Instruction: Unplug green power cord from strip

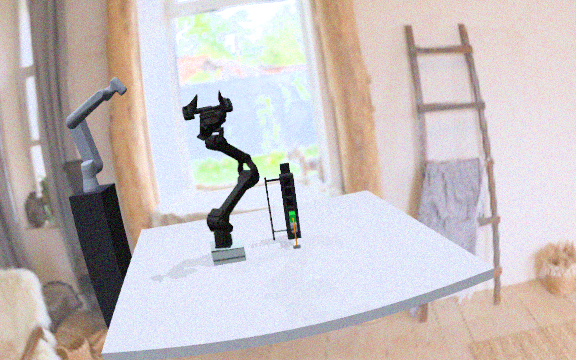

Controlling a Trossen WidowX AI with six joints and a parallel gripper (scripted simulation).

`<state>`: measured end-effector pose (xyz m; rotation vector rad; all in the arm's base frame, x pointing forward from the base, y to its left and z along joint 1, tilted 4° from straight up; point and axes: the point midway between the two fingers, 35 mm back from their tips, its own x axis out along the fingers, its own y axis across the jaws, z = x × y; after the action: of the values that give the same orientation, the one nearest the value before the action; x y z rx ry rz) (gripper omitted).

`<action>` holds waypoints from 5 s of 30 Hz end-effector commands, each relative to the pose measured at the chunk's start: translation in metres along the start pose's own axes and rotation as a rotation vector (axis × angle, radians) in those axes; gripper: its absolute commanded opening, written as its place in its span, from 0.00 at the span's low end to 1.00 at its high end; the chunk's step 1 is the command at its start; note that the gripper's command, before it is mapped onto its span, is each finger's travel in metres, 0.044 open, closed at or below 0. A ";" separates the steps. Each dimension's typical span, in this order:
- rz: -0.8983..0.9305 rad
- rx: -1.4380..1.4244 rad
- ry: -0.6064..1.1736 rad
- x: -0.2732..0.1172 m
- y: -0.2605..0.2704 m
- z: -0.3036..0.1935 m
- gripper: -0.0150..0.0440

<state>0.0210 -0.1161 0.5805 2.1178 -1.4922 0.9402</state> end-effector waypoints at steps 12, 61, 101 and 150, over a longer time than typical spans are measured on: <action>0.091 1.017 -0.248 0.027 0.025 0.081 0.53; 3.124 1.620 -0.334 -0.249 -0.281 0.329 0.53; 3.018 1.183 0.450 -0.391 -0.285 0.273 0.53; 3.028 1.176 0.442 -0.409 -0.290 0.268 0.25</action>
<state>0.2844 0.0929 0.1217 1.2397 1.2330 -1.0714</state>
